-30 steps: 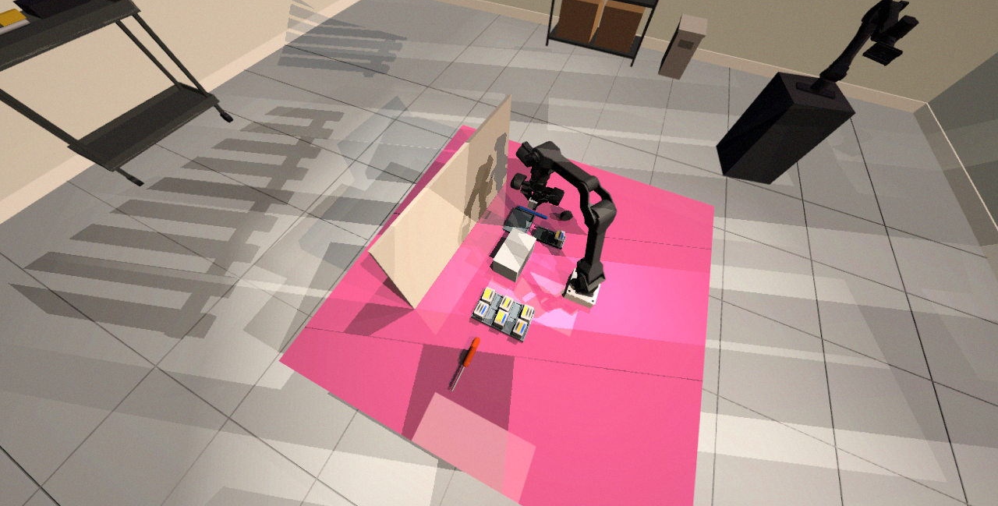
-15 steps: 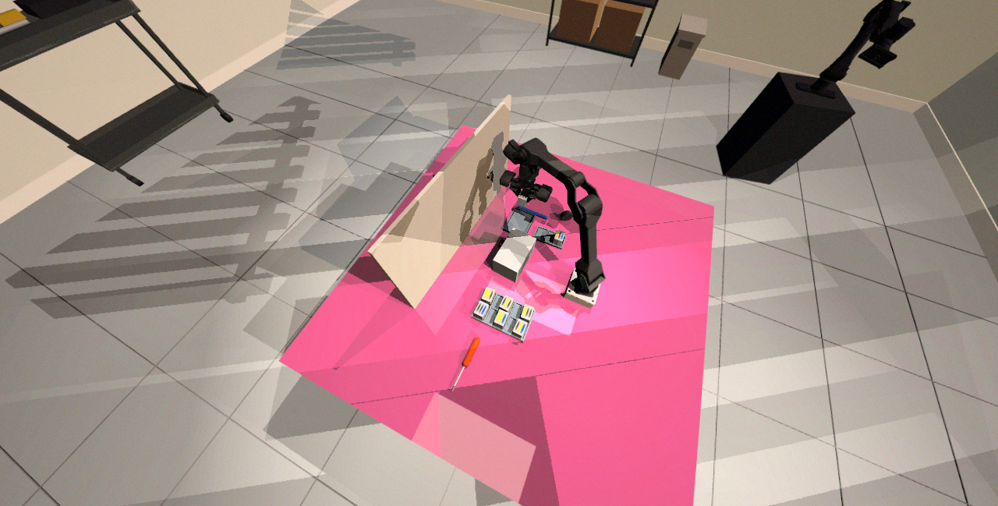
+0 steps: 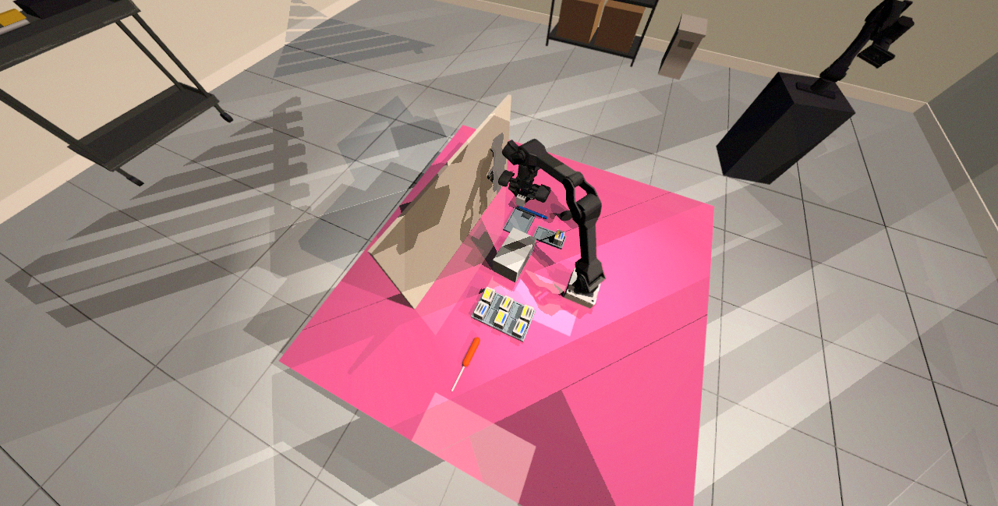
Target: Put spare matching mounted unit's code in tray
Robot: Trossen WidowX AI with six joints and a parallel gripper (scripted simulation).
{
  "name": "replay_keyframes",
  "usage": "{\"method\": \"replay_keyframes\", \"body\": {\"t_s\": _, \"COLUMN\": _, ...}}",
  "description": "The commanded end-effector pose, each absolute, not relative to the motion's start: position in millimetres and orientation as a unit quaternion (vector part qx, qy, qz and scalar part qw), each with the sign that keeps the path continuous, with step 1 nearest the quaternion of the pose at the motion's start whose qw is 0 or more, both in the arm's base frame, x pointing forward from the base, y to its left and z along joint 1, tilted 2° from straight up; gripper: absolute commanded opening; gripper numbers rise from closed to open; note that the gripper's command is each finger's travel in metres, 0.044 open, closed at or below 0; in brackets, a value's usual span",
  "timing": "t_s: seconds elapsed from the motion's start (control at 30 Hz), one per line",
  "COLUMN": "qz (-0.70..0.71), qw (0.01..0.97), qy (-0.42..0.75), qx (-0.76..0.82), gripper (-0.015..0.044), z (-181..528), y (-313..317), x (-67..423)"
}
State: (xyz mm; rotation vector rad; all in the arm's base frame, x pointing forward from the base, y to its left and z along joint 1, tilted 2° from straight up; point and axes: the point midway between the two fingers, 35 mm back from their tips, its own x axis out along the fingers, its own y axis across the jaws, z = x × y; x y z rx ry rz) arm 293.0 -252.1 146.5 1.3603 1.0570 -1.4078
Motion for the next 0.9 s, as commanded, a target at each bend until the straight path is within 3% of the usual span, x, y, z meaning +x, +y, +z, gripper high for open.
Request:
{"method": "replay_keyframes", "body": {"t_s": 0.0, "qz": -0.567, "qw": 0.439, "qy": 0.427, "qx": 0.550, "gripper": 0.0000, "z": 141, "y": -251, "x": 293}}
{"method": "replay_keyframes", "body": {"t_s": 0.87, "qz": -0.567, "qw": 0.439, "qy": 0.427, "qx": 0.550, "gripper": 0.0000, "z": 119, "y": -254, "x": 296}}
